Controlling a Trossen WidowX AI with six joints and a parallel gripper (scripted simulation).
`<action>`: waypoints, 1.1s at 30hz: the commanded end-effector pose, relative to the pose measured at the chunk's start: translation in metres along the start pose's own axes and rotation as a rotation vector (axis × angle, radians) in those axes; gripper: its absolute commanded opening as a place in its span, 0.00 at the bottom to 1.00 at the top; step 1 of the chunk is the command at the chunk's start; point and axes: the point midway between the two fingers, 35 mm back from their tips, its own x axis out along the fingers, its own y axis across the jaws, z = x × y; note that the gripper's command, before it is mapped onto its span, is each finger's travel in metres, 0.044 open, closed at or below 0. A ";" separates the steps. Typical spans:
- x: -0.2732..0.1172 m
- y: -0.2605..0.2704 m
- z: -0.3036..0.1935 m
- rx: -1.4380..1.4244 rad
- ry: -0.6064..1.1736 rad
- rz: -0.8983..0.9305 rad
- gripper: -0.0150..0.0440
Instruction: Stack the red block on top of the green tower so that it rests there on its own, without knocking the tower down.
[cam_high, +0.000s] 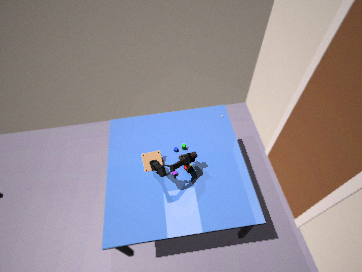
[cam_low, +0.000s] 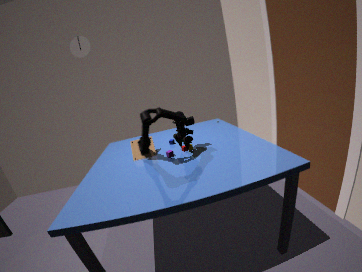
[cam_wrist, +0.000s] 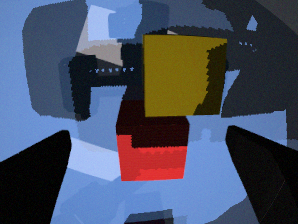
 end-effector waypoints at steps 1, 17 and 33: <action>0.008 0.000 -0.001 -0.004 0.004 -0.004 1.00; 0.010 0.000 -0.001 -0.004 0.004 -0.005 1.00; 0.010 0.000 -0.001 -0.004 0.004 -0.005 0.43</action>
